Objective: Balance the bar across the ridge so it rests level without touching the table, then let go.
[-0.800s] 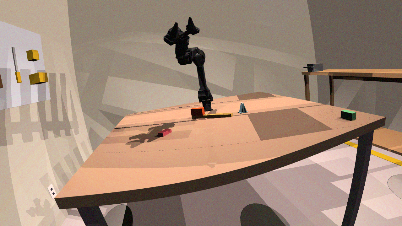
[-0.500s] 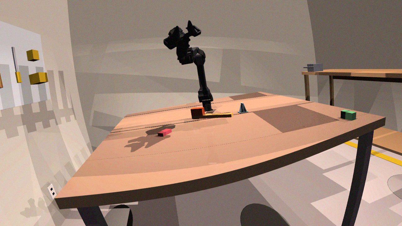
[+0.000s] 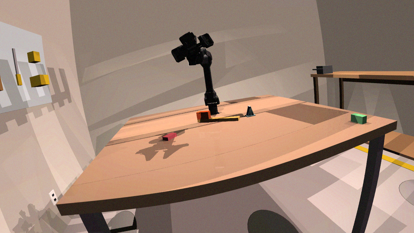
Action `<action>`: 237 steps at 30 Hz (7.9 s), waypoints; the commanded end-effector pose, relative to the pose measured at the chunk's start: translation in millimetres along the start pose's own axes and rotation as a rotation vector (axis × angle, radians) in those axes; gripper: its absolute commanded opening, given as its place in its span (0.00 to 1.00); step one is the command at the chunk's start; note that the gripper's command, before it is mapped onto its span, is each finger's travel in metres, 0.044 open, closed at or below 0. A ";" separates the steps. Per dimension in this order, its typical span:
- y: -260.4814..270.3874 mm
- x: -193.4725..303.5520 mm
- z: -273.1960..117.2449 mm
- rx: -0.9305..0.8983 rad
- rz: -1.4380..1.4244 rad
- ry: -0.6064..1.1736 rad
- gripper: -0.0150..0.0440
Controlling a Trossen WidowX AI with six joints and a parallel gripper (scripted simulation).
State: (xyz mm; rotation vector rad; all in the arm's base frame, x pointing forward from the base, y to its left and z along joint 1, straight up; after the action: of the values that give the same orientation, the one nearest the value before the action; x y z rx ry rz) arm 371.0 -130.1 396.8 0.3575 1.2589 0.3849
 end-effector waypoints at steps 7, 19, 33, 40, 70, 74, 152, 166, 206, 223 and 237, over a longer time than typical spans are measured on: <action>-3.4 32.5 -7.1 0.123 -0.133 0.212 0.79; -4.5 75.1 -28.3 0.209 -0.325 0.539 0.79; 0.7 116.7 -71.2 0.188 -0.560 0.968 0.79; 5.9 131.7 -98.4 0.123 -0.673 1.193 0.79; 26.6 153.7 -198.5 -0.351 -0.949 1.902 0.79; 14.7 175.0 -202.7 -0.351 -0.949 1.902 0.79; 0.7 200.5 -208.0 -0.350 -0.947 1.899 0.25; 17.6 169.8 -200.8 -0.351 -0.948 1.901 0.25; 102.8 194.1 -162.5 -0.623 -1.119 1.879 0.25; 155.4 222.6 -160.4 -0.778 -1.211 1.854 0.25; 201.2 244.9 -172.3 -0.903 -1.281 1.828 0.25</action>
State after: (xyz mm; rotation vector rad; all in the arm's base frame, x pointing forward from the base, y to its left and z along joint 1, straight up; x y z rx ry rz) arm 253.1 162.6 238.0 -1.9356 2.4366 0.0013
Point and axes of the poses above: the point midway between the two fingers, 35 mm back from their tips, its own z axis out along the fingers, its own y axis across the jaws, x = y × z, the point moved 8 cm from there along -z, back along the fingers, and after that the axes turned 9 degrees about z, right-handed, at the moved point
